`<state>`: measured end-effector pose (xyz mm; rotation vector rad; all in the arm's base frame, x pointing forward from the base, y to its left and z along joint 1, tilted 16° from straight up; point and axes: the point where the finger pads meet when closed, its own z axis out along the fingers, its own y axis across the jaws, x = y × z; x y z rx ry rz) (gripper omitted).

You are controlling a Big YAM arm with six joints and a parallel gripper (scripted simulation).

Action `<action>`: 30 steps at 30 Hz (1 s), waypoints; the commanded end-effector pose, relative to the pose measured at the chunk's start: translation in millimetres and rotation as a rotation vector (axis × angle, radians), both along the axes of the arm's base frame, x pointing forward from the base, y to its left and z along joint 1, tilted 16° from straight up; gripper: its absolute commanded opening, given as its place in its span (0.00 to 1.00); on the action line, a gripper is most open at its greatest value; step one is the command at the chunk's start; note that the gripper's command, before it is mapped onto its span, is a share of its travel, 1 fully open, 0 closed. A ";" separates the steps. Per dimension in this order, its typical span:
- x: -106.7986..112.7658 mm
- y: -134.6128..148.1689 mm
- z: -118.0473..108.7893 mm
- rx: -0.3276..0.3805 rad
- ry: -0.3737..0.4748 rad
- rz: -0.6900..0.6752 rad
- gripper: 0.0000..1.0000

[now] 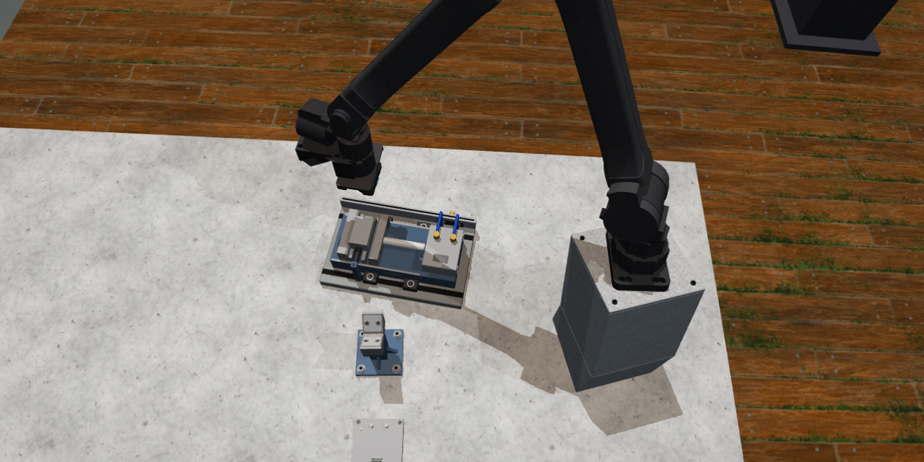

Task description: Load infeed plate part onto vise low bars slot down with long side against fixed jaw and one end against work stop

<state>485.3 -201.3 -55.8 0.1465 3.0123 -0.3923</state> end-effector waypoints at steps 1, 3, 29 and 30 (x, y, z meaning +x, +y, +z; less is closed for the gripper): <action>6.9 7.2 18.3 -0.008 -0.021 0.001 0.00; 4.4 3.8 16.9 -0.006 -0.017 -0.007 0.00; 6.4 4.4 22.6 -0.008 -0.024 -0.005 0.00; 6.4 4.4 22.6 -0.008 -0.024 -0.005 0.00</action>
